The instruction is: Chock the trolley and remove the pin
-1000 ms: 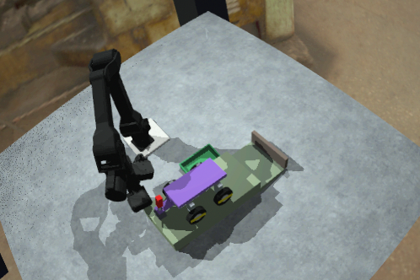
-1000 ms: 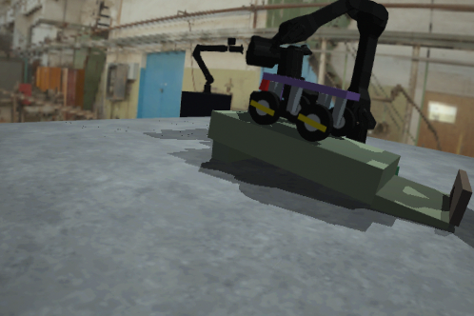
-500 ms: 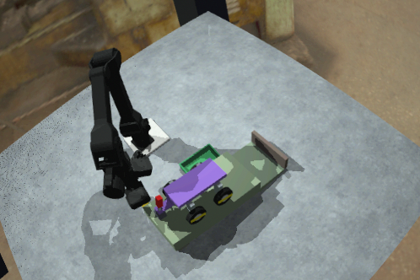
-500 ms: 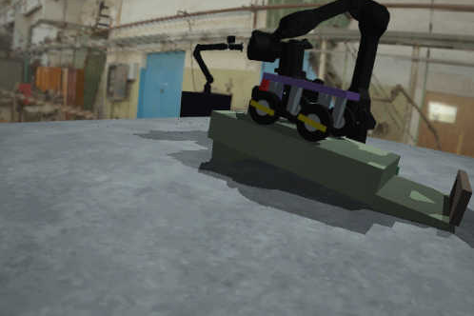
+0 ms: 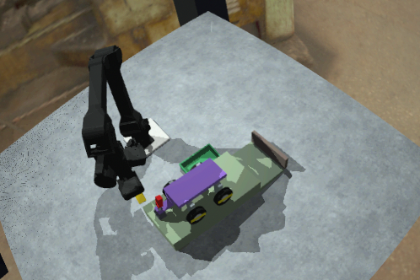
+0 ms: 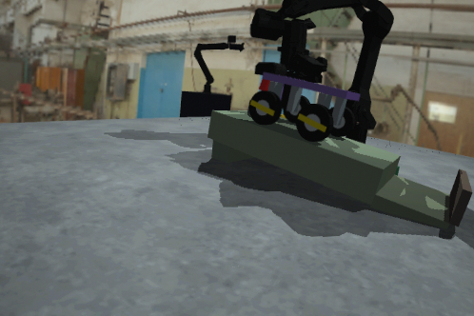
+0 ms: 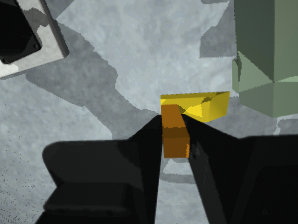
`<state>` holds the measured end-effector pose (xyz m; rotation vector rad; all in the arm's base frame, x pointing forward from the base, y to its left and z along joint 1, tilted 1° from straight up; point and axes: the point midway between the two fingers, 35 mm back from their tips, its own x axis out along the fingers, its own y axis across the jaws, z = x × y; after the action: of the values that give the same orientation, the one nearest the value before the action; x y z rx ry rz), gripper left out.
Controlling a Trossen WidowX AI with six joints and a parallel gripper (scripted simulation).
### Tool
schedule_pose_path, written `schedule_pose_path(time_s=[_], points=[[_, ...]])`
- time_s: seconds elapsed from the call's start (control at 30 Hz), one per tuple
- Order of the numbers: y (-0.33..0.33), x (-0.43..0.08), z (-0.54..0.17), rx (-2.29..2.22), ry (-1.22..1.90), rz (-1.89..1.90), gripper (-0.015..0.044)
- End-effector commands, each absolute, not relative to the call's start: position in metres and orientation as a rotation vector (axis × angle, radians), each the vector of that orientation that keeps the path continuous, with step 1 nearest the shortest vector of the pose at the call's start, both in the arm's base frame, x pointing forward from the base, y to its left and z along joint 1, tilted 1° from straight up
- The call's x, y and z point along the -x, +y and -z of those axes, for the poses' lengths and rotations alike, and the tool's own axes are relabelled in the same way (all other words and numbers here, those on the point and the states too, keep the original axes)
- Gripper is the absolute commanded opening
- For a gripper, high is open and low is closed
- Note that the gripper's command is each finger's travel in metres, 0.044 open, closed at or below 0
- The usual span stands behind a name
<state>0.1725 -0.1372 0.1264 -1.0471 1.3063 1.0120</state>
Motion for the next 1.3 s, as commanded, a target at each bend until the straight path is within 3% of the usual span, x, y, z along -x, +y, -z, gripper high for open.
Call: schedule_pose_path(time_s=[0.0,0.9,1.27], points=[[-0.137,-0.173,-0.14,1.055,1.3,-1.008,0.0],[-0.137,-0.175,-0.207,1.051,1.302,-1.004,0.0],[-0.137,-0.175,-0.207,0.787,1.415,-0.747,0.0]])
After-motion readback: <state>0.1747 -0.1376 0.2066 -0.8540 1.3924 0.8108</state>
